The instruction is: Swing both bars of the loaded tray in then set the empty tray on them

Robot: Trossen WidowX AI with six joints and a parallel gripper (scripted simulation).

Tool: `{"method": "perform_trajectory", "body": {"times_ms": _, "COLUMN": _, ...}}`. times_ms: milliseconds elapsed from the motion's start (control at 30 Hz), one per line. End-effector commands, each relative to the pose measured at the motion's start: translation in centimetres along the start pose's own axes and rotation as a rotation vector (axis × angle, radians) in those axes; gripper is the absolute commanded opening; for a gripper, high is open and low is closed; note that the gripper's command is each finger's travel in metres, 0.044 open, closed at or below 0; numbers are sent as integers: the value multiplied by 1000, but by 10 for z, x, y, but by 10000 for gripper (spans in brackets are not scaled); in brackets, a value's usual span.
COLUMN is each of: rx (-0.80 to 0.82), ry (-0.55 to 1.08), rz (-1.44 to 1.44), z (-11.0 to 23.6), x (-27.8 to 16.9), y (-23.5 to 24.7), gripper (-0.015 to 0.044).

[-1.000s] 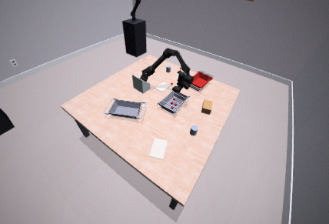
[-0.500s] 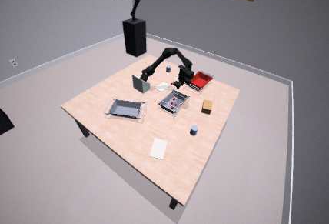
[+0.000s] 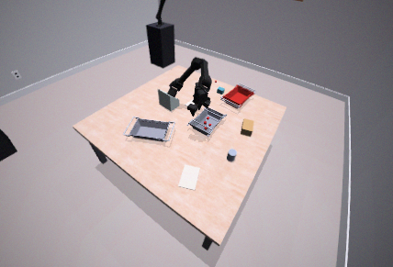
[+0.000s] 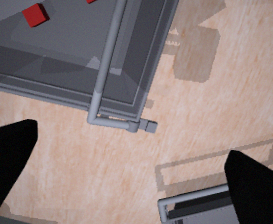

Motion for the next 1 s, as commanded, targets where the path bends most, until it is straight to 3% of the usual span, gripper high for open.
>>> {"method": "perform_trajectory", "body": {"times_ms": 0, "rx": -11, "ry": 18, "rz": 47, "z": -6, "x": -53, "y": -45, "gripper": 440}}
{"method": "perform_trajectory", "body": {"times_ms": 267, "rx": 16, "ry": 33, "rz": 174, "z": -31, "x": -181, "y": -102, "gripper": 440}}
{"method": "perform_trajectory", "body": {"times_ms": 500, "rx": 91, "ry": -8, "rz": 320, "z": -75, "x": -292, "y": -102, "gripper": 440}}
{"method": "perform_trajectory", "body": {"times_ms": 967, "rx": 99, "ry": -16, "rz": 338, "z": -100, "x": -303, "y": -100, "gripper": 440}}
Point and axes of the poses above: the point midway between the two fingers, 35 mm back from their tips, its own z axis back along the fingers, its own y axis across the jaws, x = y × z, the point moved 3 cm from there along z, back along the fingers, and after that the axes turned 5 degrees about z, right-handed, at the moved point
